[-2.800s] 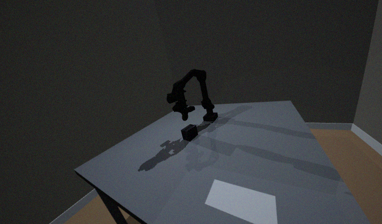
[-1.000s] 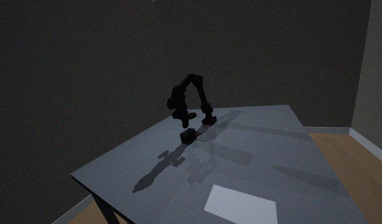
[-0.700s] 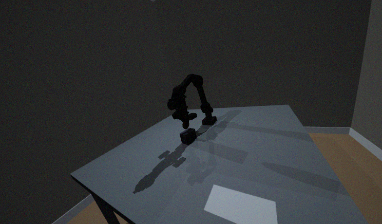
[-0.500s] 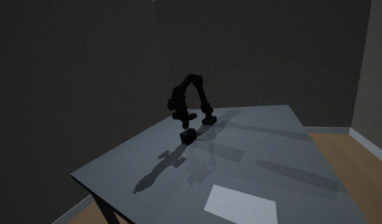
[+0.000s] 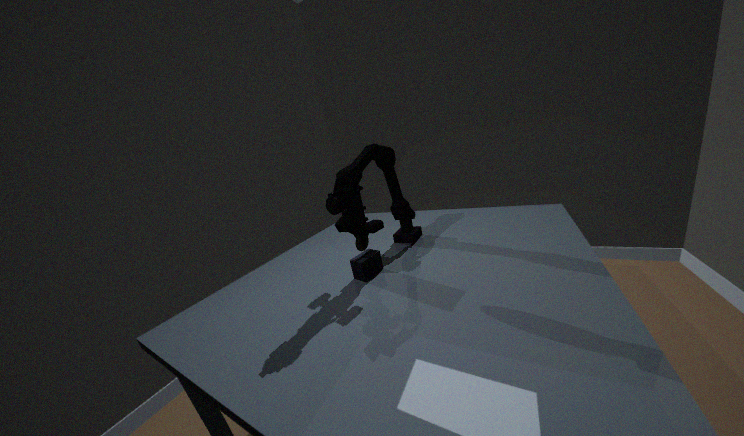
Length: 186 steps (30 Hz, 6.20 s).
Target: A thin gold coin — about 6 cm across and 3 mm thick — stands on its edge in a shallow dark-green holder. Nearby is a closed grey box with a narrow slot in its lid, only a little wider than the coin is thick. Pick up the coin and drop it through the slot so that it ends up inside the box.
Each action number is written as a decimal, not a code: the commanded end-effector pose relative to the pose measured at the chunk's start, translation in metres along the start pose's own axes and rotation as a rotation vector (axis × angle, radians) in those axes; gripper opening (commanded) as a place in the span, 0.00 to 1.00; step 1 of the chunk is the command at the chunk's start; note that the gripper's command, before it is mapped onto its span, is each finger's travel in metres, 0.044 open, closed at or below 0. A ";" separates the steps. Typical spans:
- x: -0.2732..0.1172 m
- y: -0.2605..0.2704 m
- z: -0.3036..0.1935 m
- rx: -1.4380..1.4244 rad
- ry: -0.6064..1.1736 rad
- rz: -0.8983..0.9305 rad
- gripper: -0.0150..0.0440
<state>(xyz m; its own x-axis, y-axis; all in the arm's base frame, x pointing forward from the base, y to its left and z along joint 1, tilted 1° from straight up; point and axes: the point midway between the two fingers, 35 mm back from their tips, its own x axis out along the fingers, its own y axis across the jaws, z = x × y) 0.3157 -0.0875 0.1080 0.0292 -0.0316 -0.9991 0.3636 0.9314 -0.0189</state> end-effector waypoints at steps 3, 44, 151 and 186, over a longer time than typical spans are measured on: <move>-0.002 0.001 0.002 -0.001 -0.002 0.001 0.25; 0.001 0.000 0.003 0.003 -0.002 0.001 0.25; 0.011 0.000 0.001 0.004 -0.006 0.001 0.25; 0.014 0.000 0.000 0.002 -0.006 0.001 0.25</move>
<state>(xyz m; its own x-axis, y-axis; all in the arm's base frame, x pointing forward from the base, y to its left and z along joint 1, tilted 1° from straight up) 0.3174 -0.0882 0.0975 0.0433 -0.0355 -0.9984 0.3664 0.9303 -0.0172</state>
